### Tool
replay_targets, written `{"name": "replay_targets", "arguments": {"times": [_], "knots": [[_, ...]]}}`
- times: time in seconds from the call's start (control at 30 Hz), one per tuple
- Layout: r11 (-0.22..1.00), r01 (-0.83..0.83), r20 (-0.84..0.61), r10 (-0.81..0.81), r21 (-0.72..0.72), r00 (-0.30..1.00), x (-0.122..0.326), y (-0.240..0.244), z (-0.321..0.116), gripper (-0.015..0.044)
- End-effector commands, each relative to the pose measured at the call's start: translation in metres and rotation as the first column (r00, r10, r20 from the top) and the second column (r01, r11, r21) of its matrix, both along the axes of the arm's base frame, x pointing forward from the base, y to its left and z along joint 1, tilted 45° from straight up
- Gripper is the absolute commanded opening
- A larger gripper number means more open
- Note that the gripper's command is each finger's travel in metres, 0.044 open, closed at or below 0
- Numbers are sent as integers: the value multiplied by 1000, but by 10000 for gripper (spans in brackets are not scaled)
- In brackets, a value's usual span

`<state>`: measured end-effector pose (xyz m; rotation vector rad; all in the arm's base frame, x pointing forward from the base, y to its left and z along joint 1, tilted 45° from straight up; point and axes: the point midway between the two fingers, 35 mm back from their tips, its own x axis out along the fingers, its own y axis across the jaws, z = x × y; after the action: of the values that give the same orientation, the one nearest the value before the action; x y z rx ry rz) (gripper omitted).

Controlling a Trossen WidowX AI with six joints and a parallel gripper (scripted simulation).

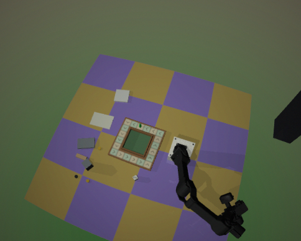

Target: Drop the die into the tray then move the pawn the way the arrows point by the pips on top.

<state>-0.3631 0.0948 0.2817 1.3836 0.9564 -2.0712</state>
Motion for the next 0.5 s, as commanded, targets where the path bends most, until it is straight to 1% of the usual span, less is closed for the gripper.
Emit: {"name": "replay_targets", "arguments": {"times": [0.0, 0.07, 0.13, 0.27, 0.37, 0.47], "knots": [[1000, 9, -3, -9, 0, 1000, 2, 2, 1, 374], [996, 84, -28, -84, -3, 996, 15, 21, 10, 321], [975, 216, -38, -218, -42, 975, 28, 45, 10, 275], [874, 467, -31, -475, -136, 879, 55, 89, 4, 275], [729, 652, -16, -669, -209, 743, 82, 123, -2, 275], [519, 806, 11, -839, -286, 544, 116, 156, -8, 275]]}}
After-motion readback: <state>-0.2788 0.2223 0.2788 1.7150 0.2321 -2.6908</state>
